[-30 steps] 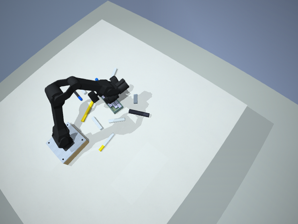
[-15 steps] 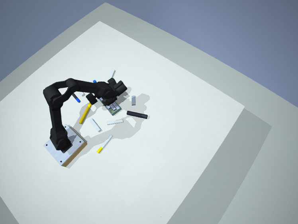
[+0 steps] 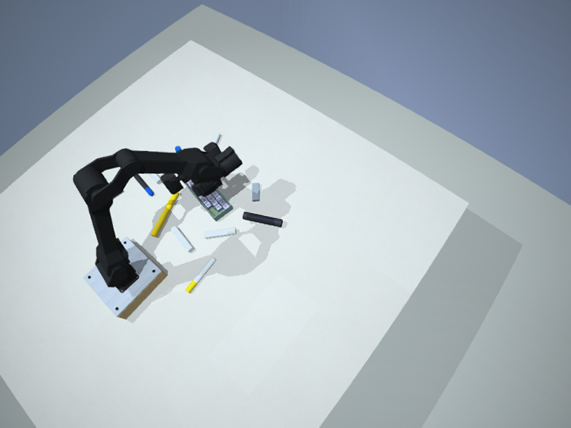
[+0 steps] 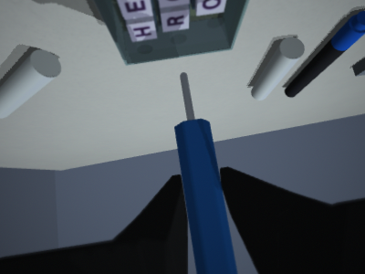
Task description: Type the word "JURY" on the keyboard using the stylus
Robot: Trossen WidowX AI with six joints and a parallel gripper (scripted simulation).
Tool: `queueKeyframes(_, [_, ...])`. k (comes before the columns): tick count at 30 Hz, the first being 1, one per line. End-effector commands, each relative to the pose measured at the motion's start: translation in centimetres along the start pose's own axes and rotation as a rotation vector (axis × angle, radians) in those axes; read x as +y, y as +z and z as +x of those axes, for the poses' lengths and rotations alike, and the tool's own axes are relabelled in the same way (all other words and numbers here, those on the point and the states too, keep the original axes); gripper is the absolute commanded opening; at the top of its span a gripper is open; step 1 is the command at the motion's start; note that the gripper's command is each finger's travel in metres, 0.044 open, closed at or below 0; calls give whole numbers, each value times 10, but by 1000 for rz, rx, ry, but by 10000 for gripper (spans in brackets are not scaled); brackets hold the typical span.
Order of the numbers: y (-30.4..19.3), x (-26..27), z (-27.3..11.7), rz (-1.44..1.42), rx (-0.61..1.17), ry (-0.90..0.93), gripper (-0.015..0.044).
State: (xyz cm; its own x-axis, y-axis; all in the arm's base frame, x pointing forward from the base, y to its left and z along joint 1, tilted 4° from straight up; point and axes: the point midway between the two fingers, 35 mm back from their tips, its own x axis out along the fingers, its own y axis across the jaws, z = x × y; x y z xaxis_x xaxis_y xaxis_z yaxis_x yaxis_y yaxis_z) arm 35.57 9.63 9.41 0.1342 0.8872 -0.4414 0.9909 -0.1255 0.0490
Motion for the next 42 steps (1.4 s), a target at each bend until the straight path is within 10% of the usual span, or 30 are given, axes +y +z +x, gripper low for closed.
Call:
queueKeyframes(1, [0, 0, -1, 2, 0, 3, 84])
queueKeyframes(26, [54, 4, -132, 251, -10, 441, 0])
queueKeyframes(42, [68, 3, -129, 258, -10, 453, 0])
